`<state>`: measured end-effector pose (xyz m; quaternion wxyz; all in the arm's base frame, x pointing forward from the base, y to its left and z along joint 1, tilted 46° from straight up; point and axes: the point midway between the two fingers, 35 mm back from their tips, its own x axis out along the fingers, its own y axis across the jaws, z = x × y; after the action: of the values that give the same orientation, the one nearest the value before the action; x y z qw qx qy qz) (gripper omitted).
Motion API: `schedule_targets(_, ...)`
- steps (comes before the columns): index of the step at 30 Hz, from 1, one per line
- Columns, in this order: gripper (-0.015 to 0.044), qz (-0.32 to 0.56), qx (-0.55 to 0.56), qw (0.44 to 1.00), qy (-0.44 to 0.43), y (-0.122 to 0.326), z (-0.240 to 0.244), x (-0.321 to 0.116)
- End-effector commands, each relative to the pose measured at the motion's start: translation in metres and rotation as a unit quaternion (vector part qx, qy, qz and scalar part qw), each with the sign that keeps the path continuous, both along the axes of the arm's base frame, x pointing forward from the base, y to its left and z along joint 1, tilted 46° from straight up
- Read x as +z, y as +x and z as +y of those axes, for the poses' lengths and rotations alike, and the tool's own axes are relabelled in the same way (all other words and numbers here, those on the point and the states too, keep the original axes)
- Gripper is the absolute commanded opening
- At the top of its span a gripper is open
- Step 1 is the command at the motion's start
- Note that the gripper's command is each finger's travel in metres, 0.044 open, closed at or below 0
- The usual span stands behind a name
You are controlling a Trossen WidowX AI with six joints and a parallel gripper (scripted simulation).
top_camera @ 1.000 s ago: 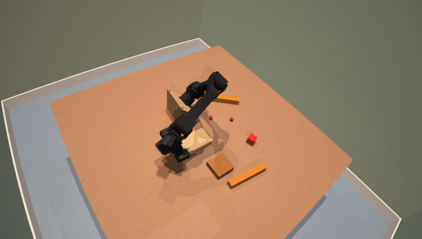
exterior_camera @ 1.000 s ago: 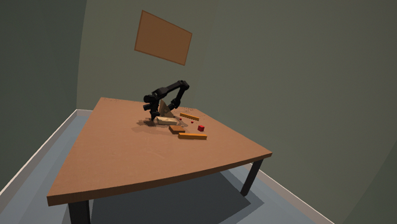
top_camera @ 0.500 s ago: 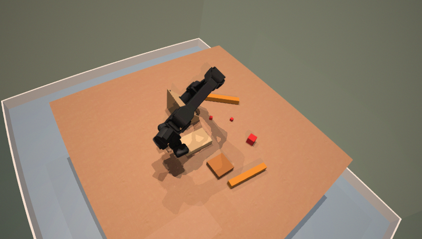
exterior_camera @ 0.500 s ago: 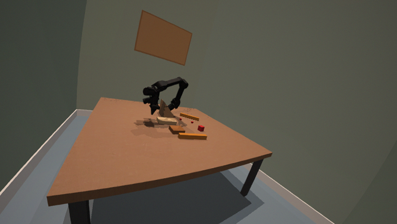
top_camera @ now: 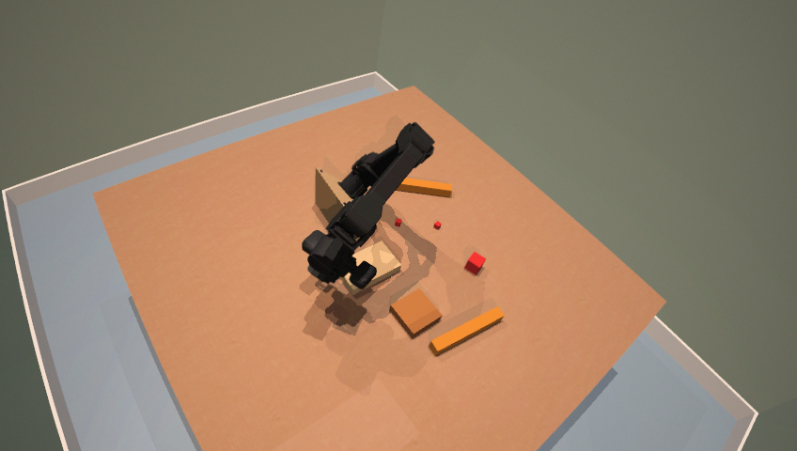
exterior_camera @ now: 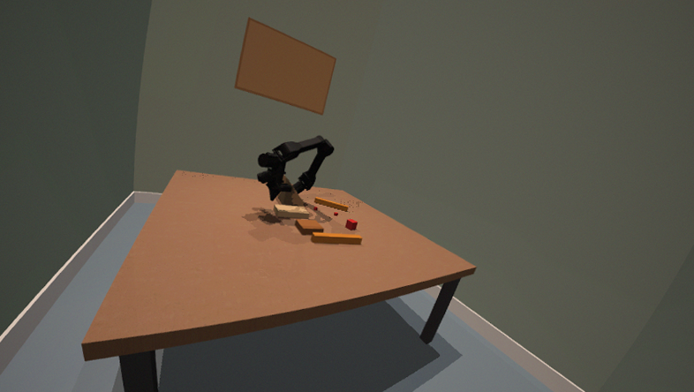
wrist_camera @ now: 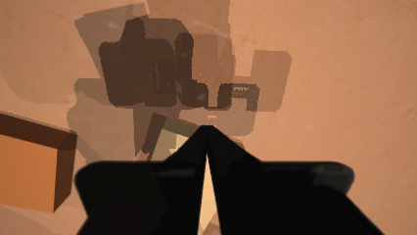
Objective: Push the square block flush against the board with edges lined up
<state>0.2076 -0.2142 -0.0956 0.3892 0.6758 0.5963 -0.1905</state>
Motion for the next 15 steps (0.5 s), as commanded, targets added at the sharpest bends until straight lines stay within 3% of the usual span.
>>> schedule_targets(1, 0.0, -0.043, 0.047, 0.998, -0.011, 0.004, 0.008, 0.01)
schedule_targets(15, 0.0, -0.198, 0.218, 0.953, -0.063, 0.016, 0.031, 0.041)
